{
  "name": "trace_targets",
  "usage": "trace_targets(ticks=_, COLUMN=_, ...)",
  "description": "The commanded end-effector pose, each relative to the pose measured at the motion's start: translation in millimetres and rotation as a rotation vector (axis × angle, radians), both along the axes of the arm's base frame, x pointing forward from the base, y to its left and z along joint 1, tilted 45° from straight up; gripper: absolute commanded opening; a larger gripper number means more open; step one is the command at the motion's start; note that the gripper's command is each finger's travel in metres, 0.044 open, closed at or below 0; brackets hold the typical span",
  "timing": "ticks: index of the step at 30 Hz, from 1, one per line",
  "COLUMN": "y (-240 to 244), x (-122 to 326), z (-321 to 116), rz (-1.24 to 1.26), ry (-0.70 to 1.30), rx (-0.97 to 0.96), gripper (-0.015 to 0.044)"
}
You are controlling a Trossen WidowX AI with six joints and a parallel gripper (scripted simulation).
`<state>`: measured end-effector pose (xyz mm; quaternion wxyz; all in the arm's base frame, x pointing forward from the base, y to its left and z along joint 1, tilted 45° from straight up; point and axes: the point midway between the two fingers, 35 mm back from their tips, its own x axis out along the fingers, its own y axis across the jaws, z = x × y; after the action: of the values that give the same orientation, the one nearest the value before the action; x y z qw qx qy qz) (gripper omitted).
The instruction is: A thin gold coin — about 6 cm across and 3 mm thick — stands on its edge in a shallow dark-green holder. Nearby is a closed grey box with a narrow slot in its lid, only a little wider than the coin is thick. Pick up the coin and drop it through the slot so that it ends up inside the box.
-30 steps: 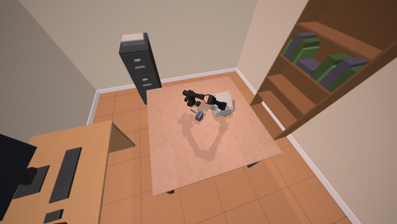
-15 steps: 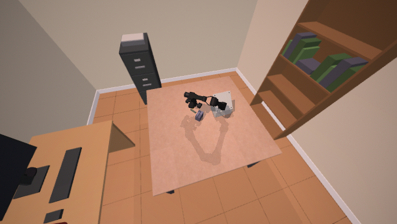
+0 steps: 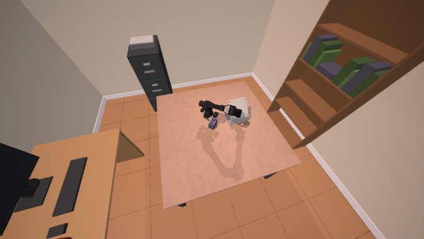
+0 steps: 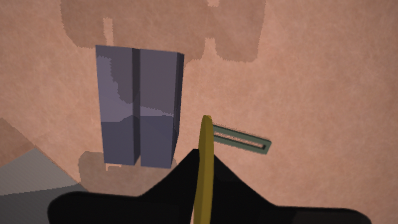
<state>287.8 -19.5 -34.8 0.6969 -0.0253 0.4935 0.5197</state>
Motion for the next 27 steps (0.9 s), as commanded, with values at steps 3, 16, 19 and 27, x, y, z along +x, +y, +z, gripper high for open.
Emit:
trace_targets(ticks=3, y=10.6, x=-9.1, z=9.6, rz=-0.003, ry=0.001, rx=0.004, gripper=0.0000)
trace_targets(ticks=16, y=30.9, x=-29.5, z=26.5, rz=-0.002, ry=0.003, rx=0.007, gripper=0.0000)
trace_targets(ticks=19, y=33.1, x=-32.0, z=28.0, rz=-0.002, ry=0.003, rx=0.007, gripper=0.0000)
trace_targets(ticks=27, y=30.5, x=-29.0, z=26.3, rz=0.001, ry=0.002, rx=0.004, gripper=0.0000)
